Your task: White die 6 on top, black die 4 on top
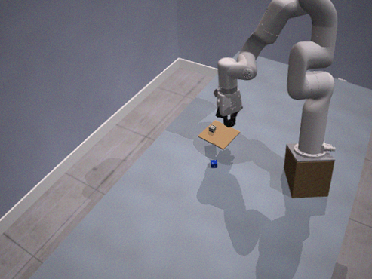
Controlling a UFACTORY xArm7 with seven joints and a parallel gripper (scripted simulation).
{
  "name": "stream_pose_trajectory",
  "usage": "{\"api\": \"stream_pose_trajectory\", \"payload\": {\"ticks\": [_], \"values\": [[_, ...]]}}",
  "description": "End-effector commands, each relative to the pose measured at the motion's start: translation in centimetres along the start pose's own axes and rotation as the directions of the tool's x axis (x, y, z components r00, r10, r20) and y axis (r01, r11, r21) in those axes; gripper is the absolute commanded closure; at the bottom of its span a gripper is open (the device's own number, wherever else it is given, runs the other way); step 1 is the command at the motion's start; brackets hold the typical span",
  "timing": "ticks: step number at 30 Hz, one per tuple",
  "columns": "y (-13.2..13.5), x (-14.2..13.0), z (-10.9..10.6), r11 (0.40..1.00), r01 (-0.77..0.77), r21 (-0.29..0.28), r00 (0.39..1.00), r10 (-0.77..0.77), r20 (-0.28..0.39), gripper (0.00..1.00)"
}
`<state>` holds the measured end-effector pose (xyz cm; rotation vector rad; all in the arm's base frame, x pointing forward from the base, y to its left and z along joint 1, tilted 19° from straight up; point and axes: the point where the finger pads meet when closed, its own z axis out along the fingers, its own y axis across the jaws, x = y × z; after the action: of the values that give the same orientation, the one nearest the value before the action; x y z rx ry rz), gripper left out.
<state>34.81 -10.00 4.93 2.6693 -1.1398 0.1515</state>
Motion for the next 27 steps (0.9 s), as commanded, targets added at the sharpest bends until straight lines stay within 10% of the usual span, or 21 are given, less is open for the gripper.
{"api": "stream_pose_trajectory", "payload": {"ticks": [1,8,17,27], "values": [[-2.8,-0.4,0.3,0.985,0.171,-0.026,0.985,-0.170,0.003,0.79],[-6.2,-1.0,0.2,0.928,0.372,-0.034,0.928,-0.373,-0.010,0.79],[-14.6,-1.6,-0.8,0.698,0.713,-0.060,0.691,-0.715,-0.102,0.79],[-15.2,-1.6,-0.9,0.683,0.728,-0.065,0.672,-0.729,-0.131,0.79]]}}
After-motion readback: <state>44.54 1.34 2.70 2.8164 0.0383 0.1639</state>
